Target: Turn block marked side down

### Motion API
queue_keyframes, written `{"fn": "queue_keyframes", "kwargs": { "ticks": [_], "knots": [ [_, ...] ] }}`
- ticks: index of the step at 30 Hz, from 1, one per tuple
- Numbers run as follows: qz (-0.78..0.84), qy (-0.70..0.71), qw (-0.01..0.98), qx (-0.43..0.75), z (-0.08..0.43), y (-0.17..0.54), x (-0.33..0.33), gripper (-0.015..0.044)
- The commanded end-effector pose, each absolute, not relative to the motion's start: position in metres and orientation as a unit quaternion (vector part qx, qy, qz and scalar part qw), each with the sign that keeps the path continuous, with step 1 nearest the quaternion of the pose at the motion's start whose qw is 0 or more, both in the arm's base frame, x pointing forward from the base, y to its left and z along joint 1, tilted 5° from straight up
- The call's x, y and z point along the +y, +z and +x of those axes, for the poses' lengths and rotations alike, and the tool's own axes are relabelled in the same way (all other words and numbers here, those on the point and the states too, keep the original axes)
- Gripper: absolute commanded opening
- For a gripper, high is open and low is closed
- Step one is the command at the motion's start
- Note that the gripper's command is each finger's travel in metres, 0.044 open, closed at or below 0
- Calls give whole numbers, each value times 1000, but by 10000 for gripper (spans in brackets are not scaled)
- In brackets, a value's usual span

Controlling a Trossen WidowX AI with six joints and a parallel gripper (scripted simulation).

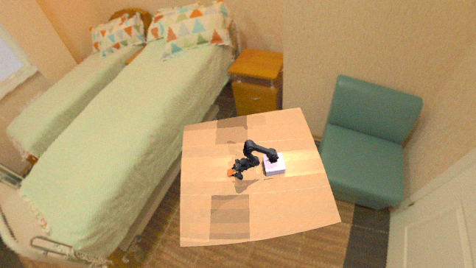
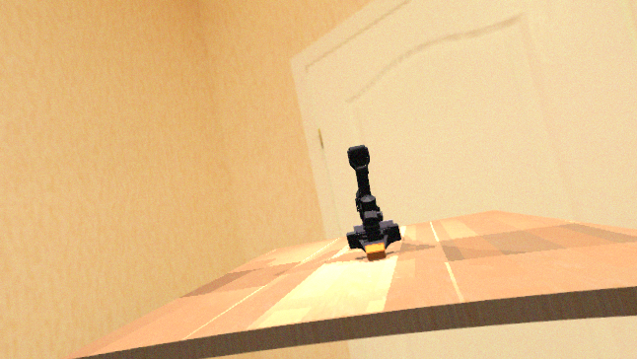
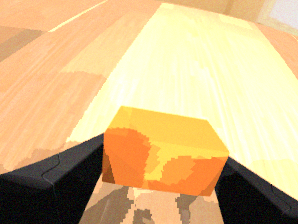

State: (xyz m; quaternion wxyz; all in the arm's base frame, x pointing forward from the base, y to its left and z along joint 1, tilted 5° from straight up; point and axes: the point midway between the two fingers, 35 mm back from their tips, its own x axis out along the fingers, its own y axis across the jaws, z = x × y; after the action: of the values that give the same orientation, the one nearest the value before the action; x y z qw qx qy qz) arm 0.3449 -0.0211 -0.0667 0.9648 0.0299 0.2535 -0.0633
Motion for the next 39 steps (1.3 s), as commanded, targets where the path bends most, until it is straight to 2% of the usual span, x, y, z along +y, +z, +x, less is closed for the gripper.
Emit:
{"fn": "queue_keyframes", "kwargs": {
  "ticks": [1,16,33,39],
  "knots": [
    [30,-67,967,244,339,-64,-22,0],
    [30,-66,967,242,339,-62,-22,0],
    [30,-66,967,242,339,-62,-22,440],
    [30,-66,967,242,339,-62,-22,440]
  ]
}}
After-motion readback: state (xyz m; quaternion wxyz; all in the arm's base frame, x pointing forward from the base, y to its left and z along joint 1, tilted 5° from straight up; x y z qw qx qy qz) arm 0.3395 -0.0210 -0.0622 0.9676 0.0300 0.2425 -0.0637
